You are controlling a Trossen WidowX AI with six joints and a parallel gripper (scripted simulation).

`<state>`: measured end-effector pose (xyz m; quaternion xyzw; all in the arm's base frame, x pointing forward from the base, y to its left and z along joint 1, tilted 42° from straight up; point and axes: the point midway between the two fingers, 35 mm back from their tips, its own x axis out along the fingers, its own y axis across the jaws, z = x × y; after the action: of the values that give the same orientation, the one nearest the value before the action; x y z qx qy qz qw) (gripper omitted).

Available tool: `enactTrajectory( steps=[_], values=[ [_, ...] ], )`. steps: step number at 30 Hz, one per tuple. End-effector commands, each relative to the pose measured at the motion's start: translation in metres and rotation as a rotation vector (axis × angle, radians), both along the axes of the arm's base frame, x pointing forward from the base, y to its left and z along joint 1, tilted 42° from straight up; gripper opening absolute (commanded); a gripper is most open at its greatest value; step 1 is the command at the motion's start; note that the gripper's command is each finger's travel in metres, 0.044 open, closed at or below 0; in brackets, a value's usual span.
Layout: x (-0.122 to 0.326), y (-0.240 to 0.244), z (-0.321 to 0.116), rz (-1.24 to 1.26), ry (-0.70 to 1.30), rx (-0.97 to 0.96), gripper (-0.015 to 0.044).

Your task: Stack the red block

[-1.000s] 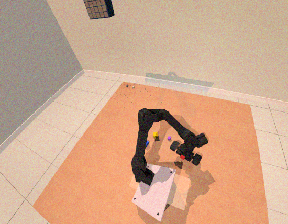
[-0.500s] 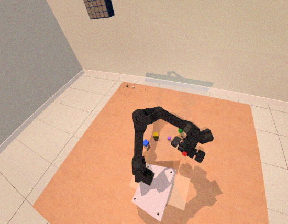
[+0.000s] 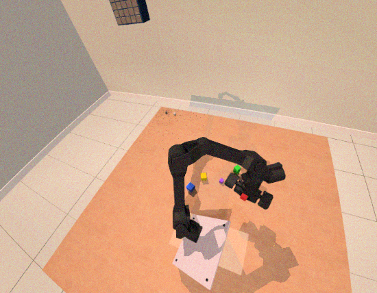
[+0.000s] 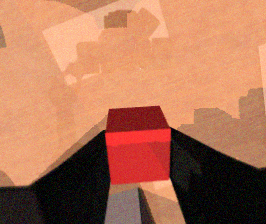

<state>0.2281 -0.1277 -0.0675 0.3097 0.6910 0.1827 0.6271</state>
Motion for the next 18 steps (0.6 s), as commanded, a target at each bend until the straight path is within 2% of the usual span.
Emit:
enactTrajectory(
  steps=[1,6,18],
  values=[
    [0.000,-0.002,0.003,0.006,-0.001,-0.001,0.0000],
    [0.010,-0.003,0.004,0.003,-0.001,-0.004,0.0000],
    [0.068,0.000,0.014,0.007,-0.012,-0.022,0.0000]
  ],
)
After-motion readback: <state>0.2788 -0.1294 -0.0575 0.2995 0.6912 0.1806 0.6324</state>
